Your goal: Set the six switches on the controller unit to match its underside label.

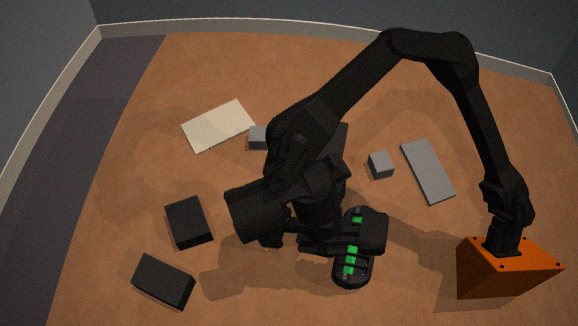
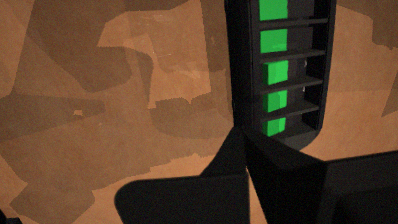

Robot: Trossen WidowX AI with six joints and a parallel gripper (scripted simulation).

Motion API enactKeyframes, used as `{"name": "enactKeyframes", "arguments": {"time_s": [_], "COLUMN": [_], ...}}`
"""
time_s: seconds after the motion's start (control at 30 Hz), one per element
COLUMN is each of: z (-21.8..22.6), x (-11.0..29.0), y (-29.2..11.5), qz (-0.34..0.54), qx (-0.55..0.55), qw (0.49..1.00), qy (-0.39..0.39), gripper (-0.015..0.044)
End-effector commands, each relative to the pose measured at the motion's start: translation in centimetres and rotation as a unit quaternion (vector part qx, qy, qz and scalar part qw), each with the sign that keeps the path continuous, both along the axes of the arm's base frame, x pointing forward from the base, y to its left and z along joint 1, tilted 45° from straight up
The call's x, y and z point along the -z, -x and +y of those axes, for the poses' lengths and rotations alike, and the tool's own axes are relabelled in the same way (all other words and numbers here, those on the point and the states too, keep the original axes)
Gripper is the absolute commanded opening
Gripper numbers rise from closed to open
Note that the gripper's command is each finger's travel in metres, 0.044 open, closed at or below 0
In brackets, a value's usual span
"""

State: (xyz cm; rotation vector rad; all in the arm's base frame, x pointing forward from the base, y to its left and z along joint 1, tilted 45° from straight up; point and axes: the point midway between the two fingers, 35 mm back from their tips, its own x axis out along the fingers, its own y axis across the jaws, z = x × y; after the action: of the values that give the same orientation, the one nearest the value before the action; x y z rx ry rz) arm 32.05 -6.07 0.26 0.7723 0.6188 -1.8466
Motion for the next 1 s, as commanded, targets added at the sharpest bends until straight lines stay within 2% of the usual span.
{"name": "enactKeyframes", "arguments": {"time_s": [0.0, 0.33, 0.53, 0.87, 0.9, 0.97], "z": [0.5, 0.4, -0.6, -2.6, -2.8, -3.1], "x": [1.2, 1.3, -1.8, -6.9, -7.2, -7.8], "y": [-1.0, -0.9, 0.5, 5.2, 5.7, 6.7], "qz": [0.023, 0.028, -0.004, -0.077, -0.084, -0.097], "qx": [0.028, 0.026, 0.003, -0.054, -0.06, -0.071], "qw": [0.999, 0.999, 1.0, 0.995, 0.994, 0.992], "qy": [0.009, 0.01, -0.01, -0.033, -0.033, -0.034], "gripper": [0.0, 0.0, 0.0157, 0.042, 0.044, 0.044]}}
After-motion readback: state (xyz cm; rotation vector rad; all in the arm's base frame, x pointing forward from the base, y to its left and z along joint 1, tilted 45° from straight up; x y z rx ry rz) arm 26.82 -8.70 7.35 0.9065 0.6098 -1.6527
